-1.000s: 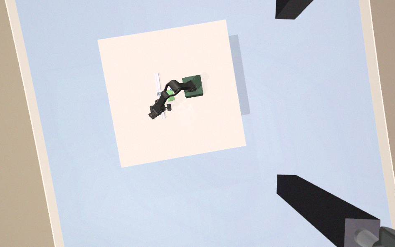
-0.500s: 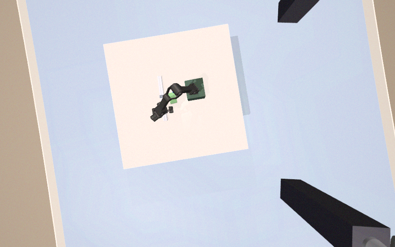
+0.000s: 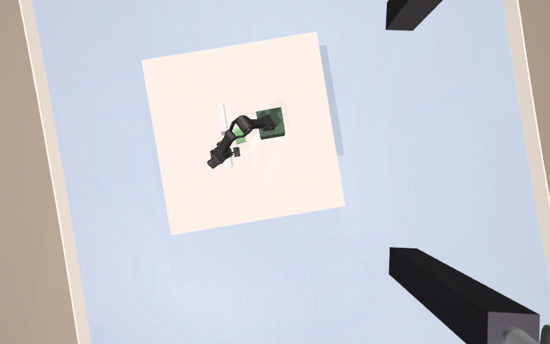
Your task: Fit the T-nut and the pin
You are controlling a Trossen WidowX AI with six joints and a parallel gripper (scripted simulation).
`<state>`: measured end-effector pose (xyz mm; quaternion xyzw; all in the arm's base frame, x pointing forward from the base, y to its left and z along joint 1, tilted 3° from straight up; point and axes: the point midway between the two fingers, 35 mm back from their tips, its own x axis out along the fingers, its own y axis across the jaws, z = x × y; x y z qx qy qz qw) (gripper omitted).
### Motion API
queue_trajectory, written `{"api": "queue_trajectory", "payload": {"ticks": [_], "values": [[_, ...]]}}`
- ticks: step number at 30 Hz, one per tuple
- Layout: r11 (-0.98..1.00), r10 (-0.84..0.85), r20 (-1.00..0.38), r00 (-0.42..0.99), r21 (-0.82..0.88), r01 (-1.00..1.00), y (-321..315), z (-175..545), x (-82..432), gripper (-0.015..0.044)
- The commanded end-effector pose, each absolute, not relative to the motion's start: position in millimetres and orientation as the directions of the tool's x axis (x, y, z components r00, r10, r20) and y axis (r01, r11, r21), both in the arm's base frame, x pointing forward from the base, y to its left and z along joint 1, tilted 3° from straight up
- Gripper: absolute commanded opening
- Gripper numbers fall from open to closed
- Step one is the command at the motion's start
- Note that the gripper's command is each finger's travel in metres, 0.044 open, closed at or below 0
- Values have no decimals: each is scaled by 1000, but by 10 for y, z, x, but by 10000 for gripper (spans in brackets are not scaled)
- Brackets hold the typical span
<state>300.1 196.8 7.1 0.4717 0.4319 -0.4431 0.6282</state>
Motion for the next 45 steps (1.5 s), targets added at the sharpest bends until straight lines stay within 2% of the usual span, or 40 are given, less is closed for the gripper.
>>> {"api": "queue_trajectory", "payload": {"ticks": [1,45], "values": [[167,-148,-963,224,199,966,1976,73,3011,-150],[173,-161,-976,147,119,978,1985,79,3065,-150]]}}
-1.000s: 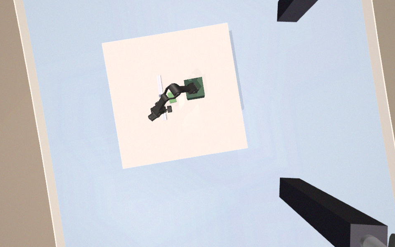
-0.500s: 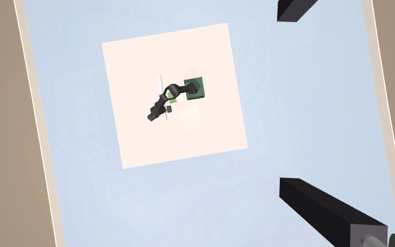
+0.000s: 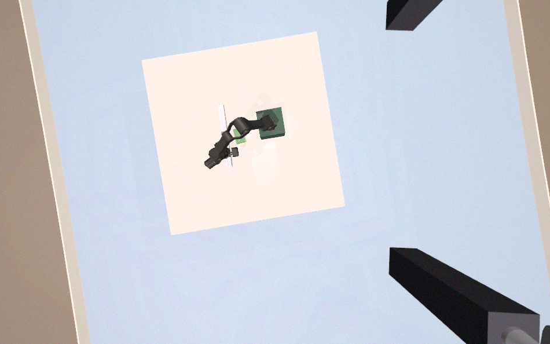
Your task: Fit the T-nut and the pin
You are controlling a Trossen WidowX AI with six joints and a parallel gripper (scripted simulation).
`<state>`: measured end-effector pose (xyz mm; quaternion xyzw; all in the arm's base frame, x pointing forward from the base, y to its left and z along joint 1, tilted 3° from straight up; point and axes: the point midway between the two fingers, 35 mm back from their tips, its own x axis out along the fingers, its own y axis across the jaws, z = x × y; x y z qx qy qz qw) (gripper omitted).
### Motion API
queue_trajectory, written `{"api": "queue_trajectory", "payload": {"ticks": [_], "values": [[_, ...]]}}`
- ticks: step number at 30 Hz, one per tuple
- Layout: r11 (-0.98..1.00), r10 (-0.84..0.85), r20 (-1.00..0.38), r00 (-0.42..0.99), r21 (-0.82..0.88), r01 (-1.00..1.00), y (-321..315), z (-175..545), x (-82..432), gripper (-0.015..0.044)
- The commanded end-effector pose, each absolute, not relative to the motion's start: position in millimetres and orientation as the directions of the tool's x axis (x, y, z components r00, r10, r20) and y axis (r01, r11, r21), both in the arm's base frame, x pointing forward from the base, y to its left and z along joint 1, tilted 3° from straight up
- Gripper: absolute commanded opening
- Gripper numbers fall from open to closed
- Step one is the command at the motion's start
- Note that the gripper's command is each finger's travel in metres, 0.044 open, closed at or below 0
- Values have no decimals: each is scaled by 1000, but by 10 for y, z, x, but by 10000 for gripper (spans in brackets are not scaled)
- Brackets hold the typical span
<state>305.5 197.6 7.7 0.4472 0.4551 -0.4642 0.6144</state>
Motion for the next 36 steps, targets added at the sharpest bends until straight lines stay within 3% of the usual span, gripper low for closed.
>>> {"api": "queue_trajectory", "payload": {"ticks": [1,36], "values": [[174,-162,-976,145,117,978,1985,79,3066,-150],[171,-169,-976,136,107,980,1646,61,3136,-150]]}}
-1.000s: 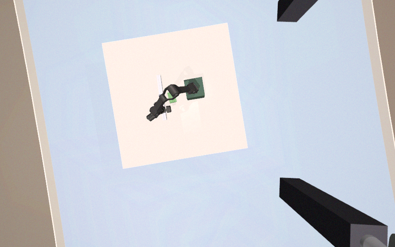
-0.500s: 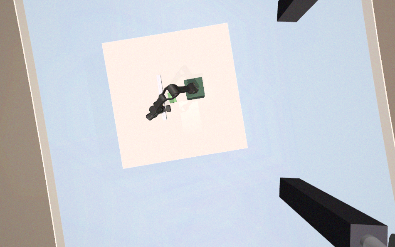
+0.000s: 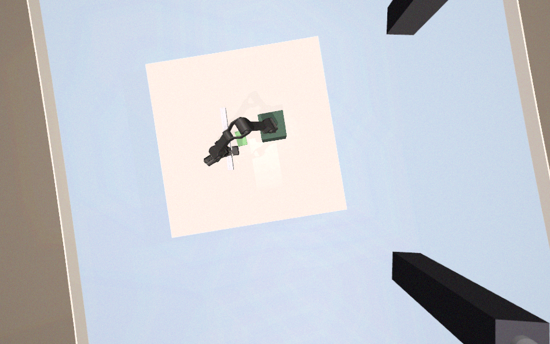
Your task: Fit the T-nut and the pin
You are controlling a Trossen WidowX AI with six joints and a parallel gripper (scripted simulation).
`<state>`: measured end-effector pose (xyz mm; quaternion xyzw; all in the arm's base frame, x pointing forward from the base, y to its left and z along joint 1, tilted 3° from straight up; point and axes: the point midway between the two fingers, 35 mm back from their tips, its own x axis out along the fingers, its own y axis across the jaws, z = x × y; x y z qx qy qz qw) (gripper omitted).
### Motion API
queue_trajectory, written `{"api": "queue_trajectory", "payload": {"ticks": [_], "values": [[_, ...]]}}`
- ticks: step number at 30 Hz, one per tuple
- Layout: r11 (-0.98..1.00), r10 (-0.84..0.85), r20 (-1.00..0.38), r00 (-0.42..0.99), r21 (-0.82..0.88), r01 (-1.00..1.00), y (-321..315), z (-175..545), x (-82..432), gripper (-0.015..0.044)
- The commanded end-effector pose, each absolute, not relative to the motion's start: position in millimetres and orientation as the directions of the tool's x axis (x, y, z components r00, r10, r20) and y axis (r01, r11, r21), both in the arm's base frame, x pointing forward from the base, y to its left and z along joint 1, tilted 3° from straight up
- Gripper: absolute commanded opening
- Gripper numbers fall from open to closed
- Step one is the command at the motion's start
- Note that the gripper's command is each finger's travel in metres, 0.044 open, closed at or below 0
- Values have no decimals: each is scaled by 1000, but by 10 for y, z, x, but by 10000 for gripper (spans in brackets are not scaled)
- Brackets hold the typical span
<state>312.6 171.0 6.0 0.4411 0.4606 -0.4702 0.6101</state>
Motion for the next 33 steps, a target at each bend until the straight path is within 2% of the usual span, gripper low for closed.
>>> {"api": "queue_trajectory", "payload": {"ticks": [1,33], "values": [[171,-169,-976,136,107,980,1633,60,3138,-150],[171,-172,-976,137,107,979,1168,37,3224,-150]]}}
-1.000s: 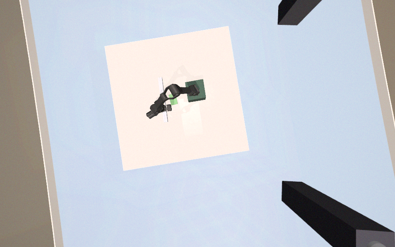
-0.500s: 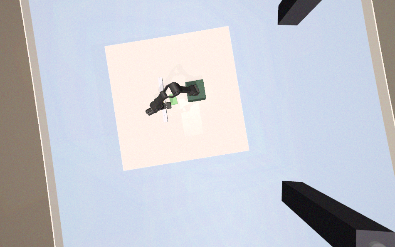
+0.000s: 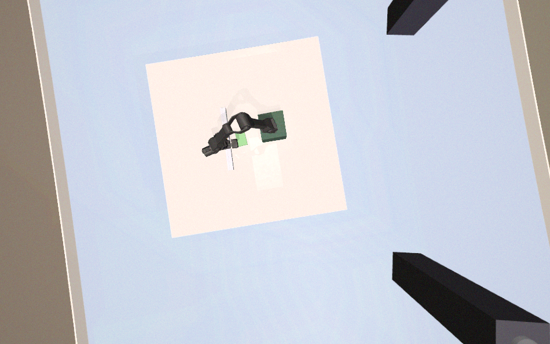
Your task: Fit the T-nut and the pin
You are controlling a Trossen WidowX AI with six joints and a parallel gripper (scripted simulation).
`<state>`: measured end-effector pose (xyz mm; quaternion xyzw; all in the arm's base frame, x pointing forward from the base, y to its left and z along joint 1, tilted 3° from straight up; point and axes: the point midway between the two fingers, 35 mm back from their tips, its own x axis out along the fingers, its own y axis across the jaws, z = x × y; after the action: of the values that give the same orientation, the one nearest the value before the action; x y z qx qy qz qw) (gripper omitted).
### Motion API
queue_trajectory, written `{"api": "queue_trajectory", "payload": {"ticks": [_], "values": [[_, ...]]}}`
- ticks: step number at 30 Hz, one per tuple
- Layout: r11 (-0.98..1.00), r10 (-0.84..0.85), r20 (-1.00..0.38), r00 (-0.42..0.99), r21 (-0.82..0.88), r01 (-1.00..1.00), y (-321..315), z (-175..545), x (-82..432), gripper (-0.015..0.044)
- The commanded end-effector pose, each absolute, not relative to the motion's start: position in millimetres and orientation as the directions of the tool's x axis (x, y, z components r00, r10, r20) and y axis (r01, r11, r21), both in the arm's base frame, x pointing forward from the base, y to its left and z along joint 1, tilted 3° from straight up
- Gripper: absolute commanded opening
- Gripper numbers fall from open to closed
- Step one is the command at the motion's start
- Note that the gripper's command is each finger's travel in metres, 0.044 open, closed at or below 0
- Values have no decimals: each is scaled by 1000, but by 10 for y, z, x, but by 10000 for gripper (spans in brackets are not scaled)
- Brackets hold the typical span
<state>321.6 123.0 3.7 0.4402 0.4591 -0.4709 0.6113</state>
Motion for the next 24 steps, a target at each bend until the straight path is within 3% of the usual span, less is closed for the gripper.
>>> {"api": "queue_trajectory", "payload": {"ticks": [1,24], "values": [[171,-173,-975,137,107,979,1154,37,3227,-150],[171,-174,-975,137,107,979,1016,30,3252,-150]]}}
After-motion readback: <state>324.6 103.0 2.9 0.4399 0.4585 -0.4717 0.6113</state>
